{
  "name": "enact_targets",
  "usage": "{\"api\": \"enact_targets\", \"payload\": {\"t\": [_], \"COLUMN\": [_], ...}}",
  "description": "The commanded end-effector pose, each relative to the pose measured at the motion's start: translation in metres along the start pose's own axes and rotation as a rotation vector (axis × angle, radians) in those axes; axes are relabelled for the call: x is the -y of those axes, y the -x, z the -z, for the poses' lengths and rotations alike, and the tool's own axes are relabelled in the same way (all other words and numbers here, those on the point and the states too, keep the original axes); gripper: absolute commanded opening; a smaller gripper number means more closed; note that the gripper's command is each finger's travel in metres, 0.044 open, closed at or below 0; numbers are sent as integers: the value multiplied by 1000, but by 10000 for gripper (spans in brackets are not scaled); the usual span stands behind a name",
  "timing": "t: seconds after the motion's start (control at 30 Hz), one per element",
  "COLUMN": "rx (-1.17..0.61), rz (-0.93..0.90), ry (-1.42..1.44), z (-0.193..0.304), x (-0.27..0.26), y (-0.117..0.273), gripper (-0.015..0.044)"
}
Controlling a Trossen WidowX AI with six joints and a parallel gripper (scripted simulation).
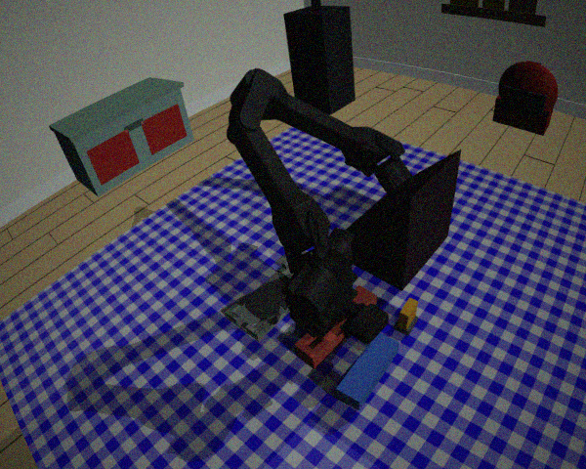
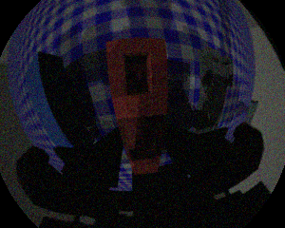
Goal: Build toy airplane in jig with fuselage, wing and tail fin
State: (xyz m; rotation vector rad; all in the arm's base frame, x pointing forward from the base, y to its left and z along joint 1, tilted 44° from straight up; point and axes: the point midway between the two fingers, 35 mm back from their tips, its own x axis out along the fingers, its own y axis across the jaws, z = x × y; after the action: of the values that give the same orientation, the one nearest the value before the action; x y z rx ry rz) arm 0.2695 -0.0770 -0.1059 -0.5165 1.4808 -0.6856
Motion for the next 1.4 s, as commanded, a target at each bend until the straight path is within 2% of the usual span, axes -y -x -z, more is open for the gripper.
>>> {"api": "enact_targets", "payload": {"t": [0.0,0.17,0.33,1.37], "rx": [0,0,1,2], "rz": [3,3,0,-14], "ry": [4,4,5,3], "z": [0,0,-1,-6], "x": [0,0,-1,-5], "y": [-1,-1,6,100], "gripper": [164,131,0,0]}}
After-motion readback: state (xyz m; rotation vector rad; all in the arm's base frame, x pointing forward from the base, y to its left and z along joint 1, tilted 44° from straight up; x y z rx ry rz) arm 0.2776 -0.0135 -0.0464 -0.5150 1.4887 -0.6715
